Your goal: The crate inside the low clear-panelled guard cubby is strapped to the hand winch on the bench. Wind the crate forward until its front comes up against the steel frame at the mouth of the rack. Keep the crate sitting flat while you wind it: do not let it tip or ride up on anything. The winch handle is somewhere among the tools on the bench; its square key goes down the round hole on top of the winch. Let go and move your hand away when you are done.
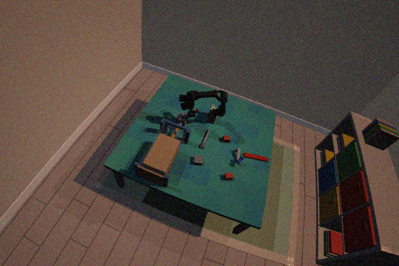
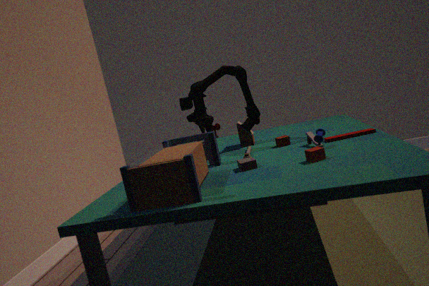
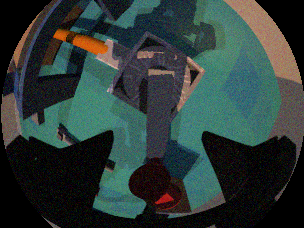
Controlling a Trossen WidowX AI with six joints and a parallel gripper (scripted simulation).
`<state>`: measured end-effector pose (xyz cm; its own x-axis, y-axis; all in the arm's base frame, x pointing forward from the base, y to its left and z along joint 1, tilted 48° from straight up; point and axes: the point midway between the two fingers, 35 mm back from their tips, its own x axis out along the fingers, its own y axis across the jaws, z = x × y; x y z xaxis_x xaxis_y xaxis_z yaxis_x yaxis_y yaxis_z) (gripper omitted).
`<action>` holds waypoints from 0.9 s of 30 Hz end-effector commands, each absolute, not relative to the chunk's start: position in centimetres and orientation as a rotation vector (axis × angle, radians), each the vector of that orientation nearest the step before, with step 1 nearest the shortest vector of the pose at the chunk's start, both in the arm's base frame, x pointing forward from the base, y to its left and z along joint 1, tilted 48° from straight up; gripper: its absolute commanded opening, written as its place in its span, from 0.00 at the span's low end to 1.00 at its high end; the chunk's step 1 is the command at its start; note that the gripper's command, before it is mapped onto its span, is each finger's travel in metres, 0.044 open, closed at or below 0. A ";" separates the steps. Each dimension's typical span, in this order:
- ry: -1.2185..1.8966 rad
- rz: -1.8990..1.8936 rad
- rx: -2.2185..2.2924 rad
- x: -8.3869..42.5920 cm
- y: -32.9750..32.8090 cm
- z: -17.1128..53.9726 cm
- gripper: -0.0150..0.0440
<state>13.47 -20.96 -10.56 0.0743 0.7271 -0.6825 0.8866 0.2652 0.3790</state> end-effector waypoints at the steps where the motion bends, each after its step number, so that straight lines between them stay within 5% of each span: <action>1: 1.678 -0.244 1.504 13.6 -20.6 -10.9 1.00; 22: 1.677 -0.238 1.500 13.8 -18.2 -13.2 1.00; 27: 1.673 -0.243 1.490 13.9 -18.8 -13.0 0.78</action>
